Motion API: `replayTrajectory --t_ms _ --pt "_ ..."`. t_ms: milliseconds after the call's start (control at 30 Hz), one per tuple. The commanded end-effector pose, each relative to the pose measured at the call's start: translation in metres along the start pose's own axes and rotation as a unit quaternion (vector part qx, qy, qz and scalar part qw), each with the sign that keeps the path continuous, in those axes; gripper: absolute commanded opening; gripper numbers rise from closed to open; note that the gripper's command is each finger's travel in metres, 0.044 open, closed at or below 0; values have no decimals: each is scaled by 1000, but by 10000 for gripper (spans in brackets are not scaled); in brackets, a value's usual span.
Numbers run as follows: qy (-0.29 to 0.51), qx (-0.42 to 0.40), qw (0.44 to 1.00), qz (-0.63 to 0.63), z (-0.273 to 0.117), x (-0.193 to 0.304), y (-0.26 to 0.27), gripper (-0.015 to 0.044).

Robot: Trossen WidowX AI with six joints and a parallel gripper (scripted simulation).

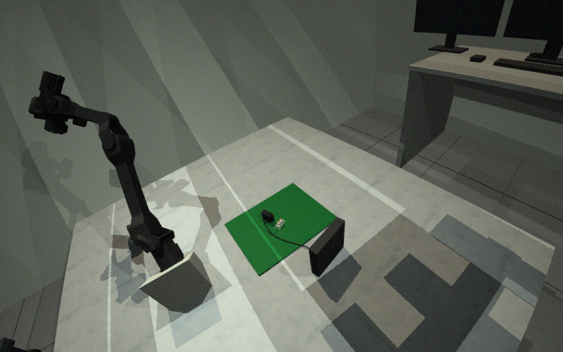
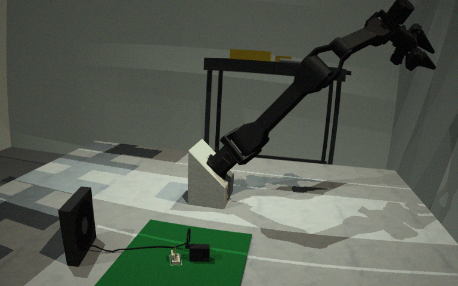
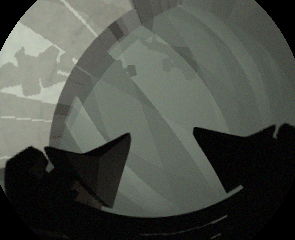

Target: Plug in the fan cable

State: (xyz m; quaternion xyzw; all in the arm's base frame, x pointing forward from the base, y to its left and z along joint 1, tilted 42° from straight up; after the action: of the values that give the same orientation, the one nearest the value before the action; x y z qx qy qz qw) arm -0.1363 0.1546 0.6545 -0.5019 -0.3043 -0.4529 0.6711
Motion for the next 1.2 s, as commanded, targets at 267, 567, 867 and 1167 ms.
replayTrajectory --t_ms 267,567,867,1167 --pt "6 -11 1000 5 14 -11 2 440" --pt "10 -72 997 36 79 -60 37 440" --pt "-4 -164 982 99 140 -101 120 440" --pt "-7 -287 937 200 171 -128 242 440"
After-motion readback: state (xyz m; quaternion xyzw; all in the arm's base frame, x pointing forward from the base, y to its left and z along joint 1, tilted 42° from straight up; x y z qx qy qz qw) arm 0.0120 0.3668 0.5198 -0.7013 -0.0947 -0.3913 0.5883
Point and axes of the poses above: the point midway between the two fingers, 35 mm back from their tips, its own z axis out along the fingers, its own y axis across the jaws, x = y × z, the point moved 6 cm from there along -z, back along the fingers, and after that the axes turned 15 degrees about -z, right-handed, at the moved point
